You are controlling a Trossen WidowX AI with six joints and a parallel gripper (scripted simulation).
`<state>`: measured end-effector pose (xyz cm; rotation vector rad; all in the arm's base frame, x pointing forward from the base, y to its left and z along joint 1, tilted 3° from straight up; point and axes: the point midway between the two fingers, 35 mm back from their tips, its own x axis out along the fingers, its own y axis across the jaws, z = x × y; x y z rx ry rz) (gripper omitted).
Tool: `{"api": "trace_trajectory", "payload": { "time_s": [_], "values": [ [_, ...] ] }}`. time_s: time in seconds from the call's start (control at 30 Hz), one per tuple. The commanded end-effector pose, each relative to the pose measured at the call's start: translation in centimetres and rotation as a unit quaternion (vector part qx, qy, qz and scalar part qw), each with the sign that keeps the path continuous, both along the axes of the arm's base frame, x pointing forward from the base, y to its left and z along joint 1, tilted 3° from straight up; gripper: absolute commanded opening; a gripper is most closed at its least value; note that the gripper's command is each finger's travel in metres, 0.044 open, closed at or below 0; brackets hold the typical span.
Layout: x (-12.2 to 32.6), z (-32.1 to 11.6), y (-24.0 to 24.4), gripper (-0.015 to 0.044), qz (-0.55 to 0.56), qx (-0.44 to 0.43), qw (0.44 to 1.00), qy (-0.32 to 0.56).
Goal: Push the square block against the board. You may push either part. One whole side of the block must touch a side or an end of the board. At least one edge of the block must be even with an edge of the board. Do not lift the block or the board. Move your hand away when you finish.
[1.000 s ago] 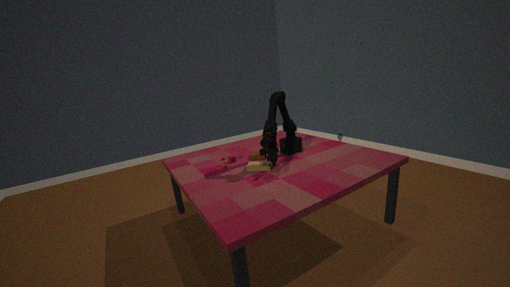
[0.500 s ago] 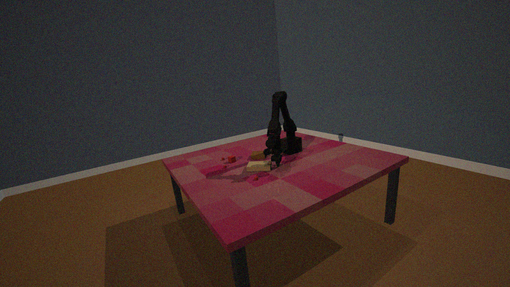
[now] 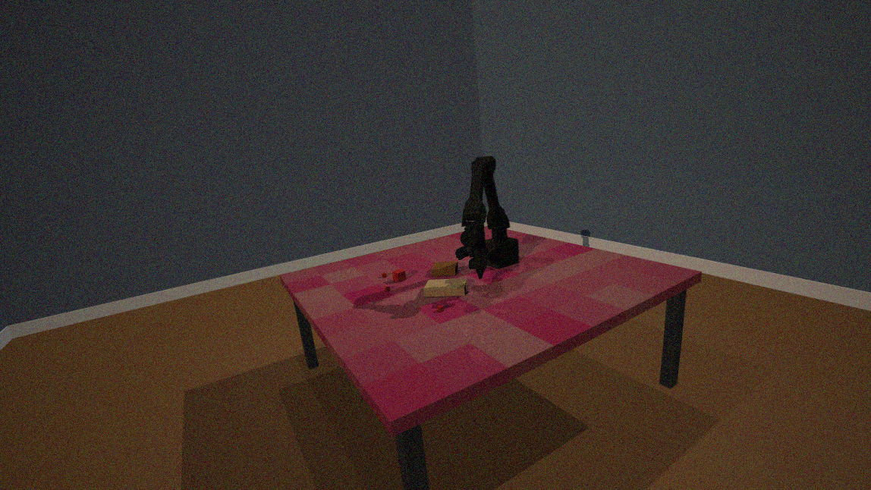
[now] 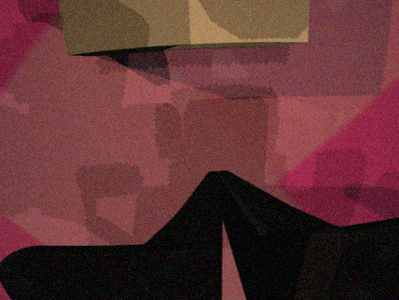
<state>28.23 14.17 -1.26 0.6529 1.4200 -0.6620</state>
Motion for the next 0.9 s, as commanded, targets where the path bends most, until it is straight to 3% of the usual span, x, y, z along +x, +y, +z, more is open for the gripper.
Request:
{"api": "trace_trajectory", "payload": {
  "time_s": [0.0, 0.33, 0.53, 0.87],
  "values": [
    [0.3, 1.8, 0.2, 0.0, -0.002, 0.005, 1.0, -0.012],
    [2.3, 1.8, -1.7, 0.0, 0.0, 0.007, 1.0, -0.016],
    [2.7, -3.5, -1.7, 0.0, 0.002, 0.004, 1.0, -0.013],
    [3.1, -3.5, -2.2, 0.0, 0.002, 0.004, 1.0, -0.013]
  ]
}}
